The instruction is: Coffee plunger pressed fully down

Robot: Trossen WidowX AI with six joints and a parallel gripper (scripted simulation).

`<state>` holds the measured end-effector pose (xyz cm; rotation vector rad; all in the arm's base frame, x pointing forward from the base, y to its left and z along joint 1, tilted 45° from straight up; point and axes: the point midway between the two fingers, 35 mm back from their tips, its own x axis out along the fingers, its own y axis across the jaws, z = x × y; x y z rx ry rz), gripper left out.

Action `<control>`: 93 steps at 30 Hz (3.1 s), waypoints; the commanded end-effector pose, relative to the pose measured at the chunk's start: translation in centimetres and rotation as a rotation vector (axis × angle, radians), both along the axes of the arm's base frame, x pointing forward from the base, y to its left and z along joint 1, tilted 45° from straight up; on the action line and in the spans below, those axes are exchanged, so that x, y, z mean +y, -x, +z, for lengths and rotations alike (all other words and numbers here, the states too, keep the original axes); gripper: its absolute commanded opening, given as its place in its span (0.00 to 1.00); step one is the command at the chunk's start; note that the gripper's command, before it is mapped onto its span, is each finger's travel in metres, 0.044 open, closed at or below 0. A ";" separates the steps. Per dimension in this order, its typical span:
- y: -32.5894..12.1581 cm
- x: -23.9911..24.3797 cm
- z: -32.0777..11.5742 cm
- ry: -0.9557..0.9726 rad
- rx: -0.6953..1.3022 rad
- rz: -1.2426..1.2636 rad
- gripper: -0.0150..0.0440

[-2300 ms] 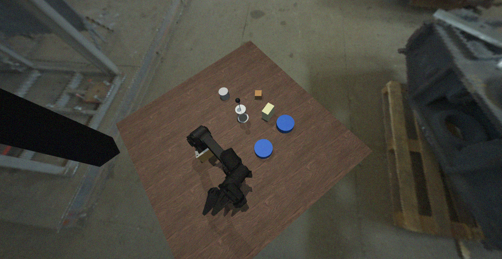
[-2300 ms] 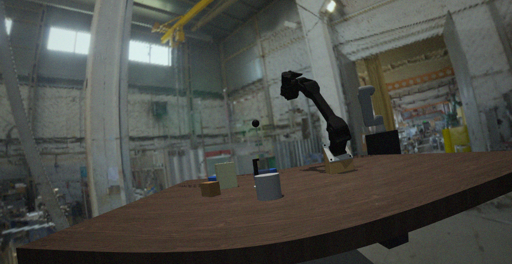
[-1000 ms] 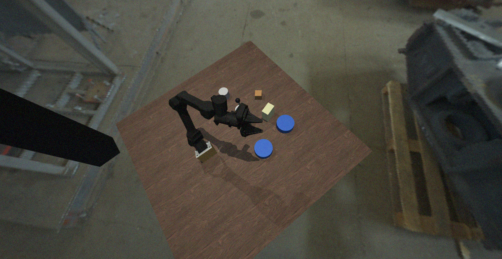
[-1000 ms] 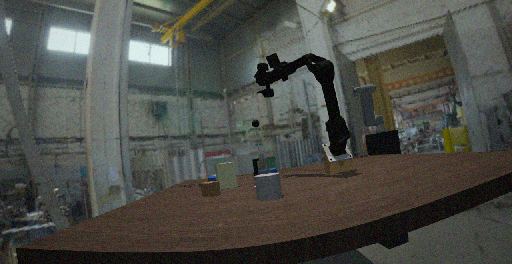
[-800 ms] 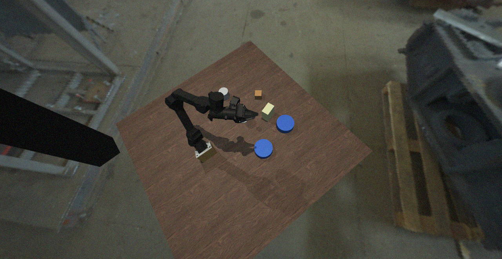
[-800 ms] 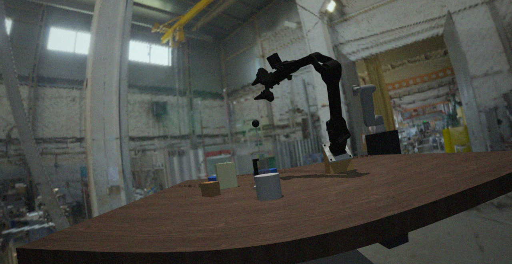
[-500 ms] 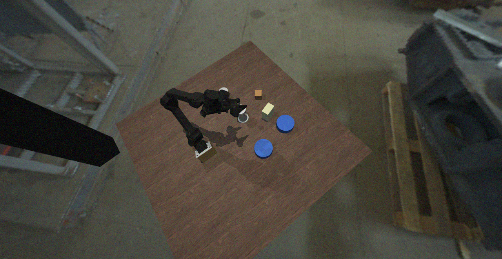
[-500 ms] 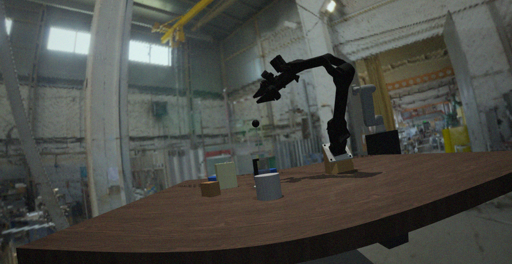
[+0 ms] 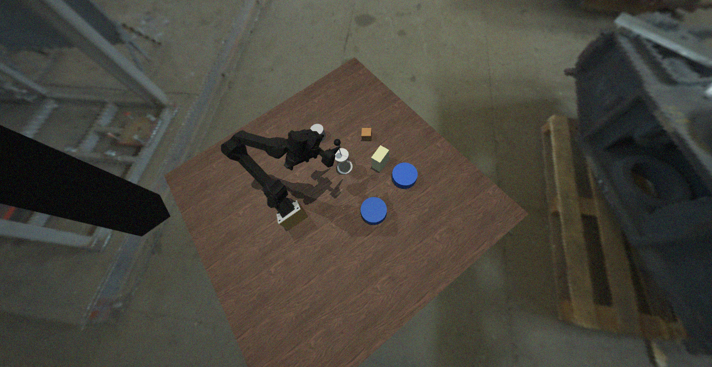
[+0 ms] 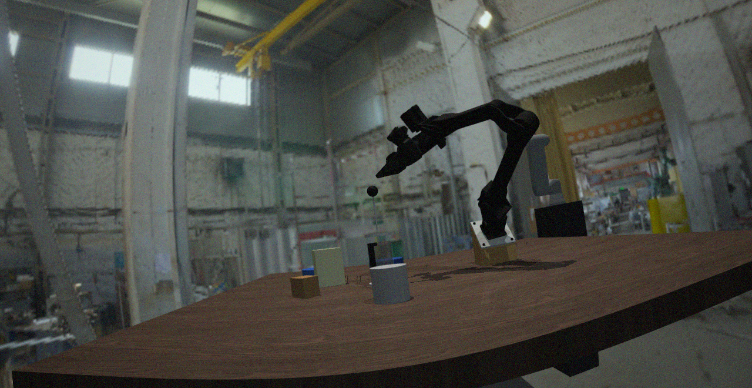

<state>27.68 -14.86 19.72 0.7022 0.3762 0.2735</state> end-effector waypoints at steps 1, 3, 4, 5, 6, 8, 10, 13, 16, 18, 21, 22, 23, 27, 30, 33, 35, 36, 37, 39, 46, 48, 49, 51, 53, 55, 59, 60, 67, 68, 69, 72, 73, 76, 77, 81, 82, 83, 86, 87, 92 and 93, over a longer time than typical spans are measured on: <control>0.0 1.9 -1.6 -0.019 -0.002 0.001 1.00; -0.1 1.9 -1.5 -0.019 -0.003 0.001 1.00; -0.1 1.9 -1.5 -0.019 -0.003 0.002 1.00; -0.1 1.9 -1.5 -0.019 -0.003 0.002 1.00; -0.1 1.9 -1.5 -0.019 -0.002 0.002 1.00; -0.3 2.0 -1.6 -0.018 -0.002 0.002 1.00; -0.6 2.0 -1.7 -0.018 -0.001 0.003 1.00; -1.0 2.2 -1.8 -0.016 0.001 0.003 1.00; -1.4 2.4 -2.0 -0.016 0.002 0.004 1.00; -1.7 2.5 -2.0 -0.015 0.002 0.004 1.00; -2.2 2.7 -2.1 -0.015 0.001 0.004 1.00; -2.3 2.7 -2.2 -0.015 0.001 0.004 1.00; -2.5 2.8 -2.2 -0.016 0.000 0.004 1.00; -3.1 3.1 -2.3 -0.017 -0.002 0.003 1.00; -3.5 3.3 -2.4 -0.018 -0.005 0.002 1.00; -3.7 3.4 -2.4 -0.019 -0.006 0.002 1.00; -3.7 3.5 -2.4 -0.019 -0.007 0.002 0.96; -3.7 3.5 -2.4 -0.019 -0.007 0.002 0.91; -3.7 3.5 -2.4 -0.019 -0.007 0.002 0.87; -3.7 3.5 -2.4 -0.019 -0.007 0.002 0.78; -3.7 3.5 -2.4 -0.019 -0.007 0.002 0.47; -3.7 3.5 -2.4 -0.019 -0.007 0.002 0.46; -3.7 3.5 -2.4 -0.019 -0.007 0.002 0.46; -3.7 3.5 -2.4 -0.019 -0.007 0.002 0.46; -3.7 3.5 -2.4 -0.019 -0.007 0.002 0.46; -3.7 3.5 -2.4 -0.019 -0.007 0.002 0.46; -3.8 3.5 -2.5 -0.019 -0.006 0.002 0.46; -3.8 3.6 -2.6 -0.018 -0.006 0.002 0.46; -4.1 4.2 -3.5 -0.017 -0.004 0.003 0.46; -4.1 4.3 -3.6 -0.016 -0.003 0.003 0.46; -4.2 4.4 -3.7 -0.016 -0.003 0.003 0.46; -4.3 4.7 -4.1 -0.015 -0.002 0.003 0.46; -4.3 4.8 -4.2 -0.015 -0.002 0.004 0.46; -4.5 5.1 -4.6 -0.015 -0.001 0.004 0.46; -4.5 5.2 -4.7 -0.015 -0.001 0.004 0.46; -4.7 5.6 -5.2 -0.014 -0.001 0.004 0.46; -4.7 5.7 -5.4 -0.014 -0.001 0.004 0.46; -4.7 5.8 -5.5 -0.014 -0.001 0.004 0.46; -4.8 6.2 -5.9 -0.014 0.000 0.004 0.46; -4.9 6.3 -6.0 -0.014 -0.001 0.004 0.46; -5.0 6.8 -6.6 -0.014 -0.001 0.003 0.46; -5.1 6.9 -6.7 -0.014 -0.001 0.003 0.46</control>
